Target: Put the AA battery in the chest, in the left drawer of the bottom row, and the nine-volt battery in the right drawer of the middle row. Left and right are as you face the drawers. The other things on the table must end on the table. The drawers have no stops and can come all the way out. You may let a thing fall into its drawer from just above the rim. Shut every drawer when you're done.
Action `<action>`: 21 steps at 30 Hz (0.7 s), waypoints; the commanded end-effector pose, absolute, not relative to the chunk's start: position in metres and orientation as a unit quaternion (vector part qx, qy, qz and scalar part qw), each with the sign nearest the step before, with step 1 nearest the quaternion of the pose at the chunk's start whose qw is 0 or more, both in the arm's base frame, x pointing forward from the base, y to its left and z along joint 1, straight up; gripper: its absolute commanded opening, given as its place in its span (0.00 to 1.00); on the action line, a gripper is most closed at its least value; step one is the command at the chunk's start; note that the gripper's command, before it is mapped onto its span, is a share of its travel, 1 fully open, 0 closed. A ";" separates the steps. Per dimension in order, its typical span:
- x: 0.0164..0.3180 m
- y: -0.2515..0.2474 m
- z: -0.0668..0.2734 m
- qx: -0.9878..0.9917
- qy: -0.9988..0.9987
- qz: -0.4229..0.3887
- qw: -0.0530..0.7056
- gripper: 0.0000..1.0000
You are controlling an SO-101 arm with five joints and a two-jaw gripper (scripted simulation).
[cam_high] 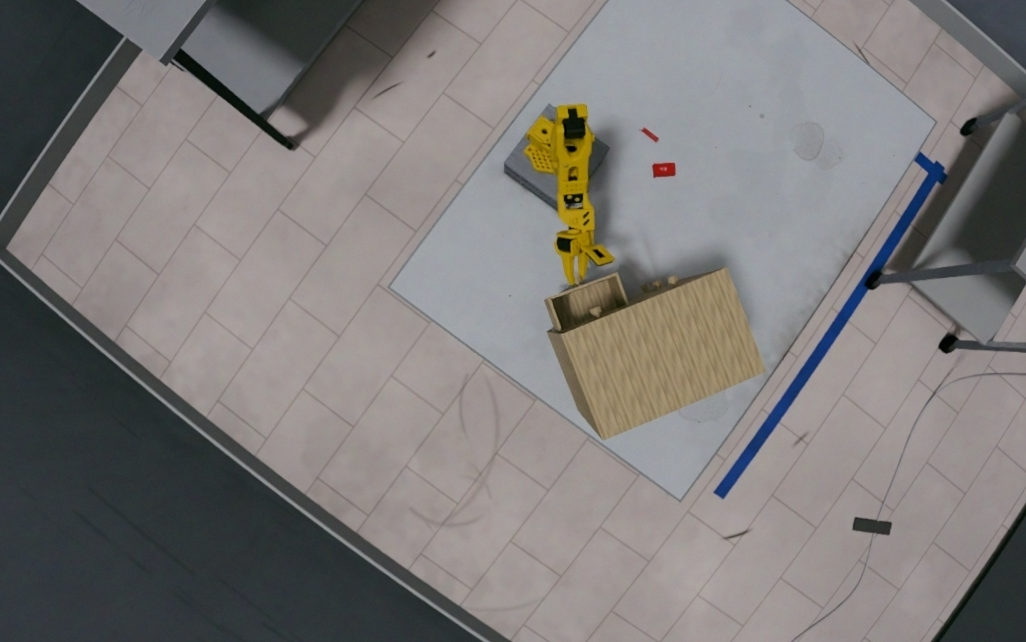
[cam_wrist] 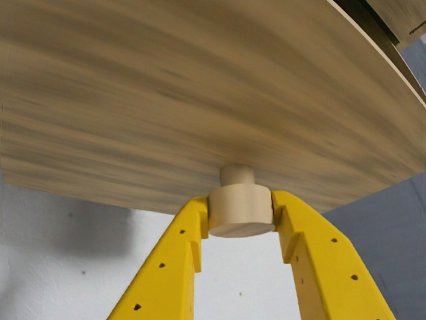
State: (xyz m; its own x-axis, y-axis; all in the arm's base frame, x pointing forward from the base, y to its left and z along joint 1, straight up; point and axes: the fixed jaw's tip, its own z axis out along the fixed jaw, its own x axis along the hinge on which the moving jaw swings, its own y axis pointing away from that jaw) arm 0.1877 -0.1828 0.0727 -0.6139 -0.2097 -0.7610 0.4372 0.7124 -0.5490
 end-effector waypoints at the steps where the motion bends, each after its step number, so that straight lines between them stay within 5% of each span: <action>1: 0.183 -0.181 0.073 0.069 0.816 -0.377 0.432 0.00; 21: 0.181 -0.180 0.073 0.070 0.816 -0.378 0.432 0.00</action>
State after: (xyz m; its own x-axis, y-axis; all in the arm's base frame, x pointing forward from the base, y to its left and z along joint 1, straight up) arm 0.1842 -0.1806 0.0726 -0.6144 -0.2079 -0.7611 0.4400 0.7104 -0.5493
